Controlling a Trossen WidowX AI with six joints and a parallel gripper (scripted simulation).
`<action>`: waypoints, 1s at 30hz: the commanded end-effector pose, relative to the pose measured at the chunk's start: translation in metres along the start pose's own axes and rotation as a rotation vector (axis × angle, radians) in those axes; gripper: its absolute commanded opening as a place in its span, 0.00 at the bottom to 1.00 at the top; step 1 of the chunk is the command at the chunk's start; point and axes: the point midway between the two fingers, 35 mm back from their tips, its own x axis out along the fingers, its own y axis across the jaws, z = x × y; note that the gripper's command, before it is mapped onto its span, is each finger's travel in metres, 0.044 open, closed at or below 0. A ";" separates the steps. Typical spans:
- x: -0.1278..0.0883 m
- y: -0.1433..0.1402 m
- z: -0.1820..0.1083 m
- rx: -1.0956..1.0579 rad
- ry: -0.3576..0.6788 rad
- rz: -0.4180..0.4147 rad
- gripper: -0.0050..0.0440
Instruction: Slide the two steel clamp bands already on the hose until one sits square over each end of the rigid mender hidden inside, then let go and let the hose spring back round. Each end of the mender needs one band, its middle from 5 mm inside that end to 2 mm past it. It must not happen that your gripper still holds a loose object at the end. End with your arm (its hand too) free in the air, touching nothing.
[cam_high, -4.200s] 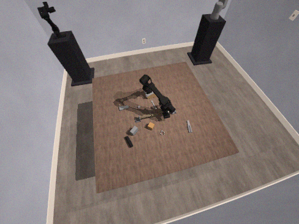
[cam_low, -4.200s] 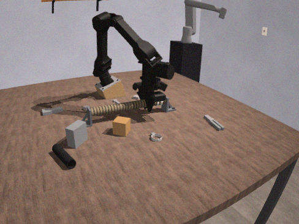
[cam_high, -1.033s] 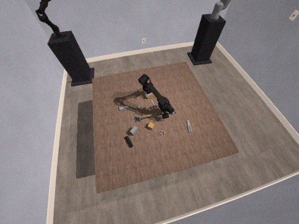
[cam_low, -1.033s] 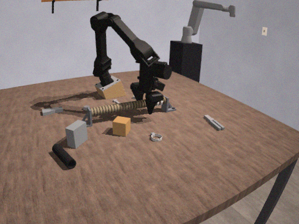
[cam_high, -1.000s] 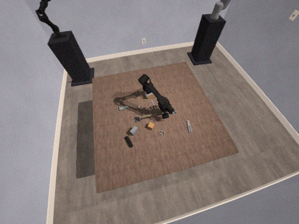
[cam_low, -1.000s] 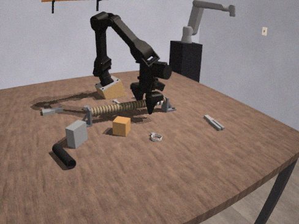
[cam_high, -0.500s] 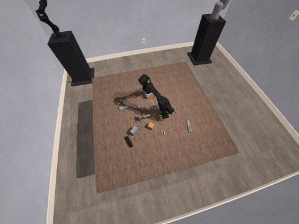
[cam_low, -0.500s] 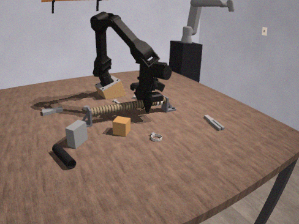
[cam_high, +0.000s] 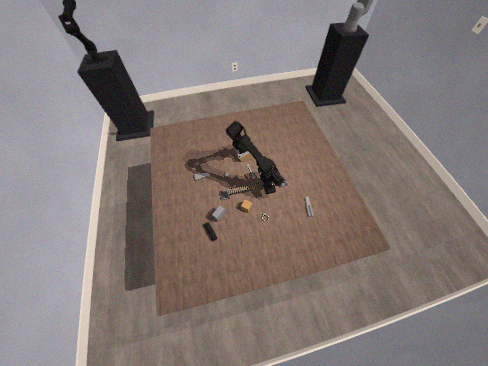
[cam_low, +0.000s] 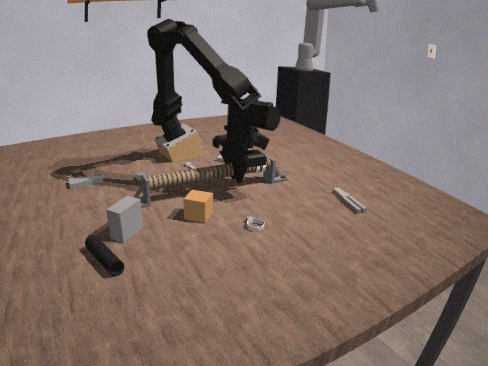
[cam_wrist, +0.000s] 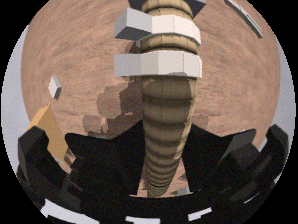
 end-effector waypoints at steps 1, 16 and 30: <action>0.001 0.000 0.000 -0.003 0.002 0.000 0.33; 0.001 0.000 0.000 -0.003 0.002 0.000 0.15; 0.001 0.000 0.000 -0.003 0.002 0.000 0.35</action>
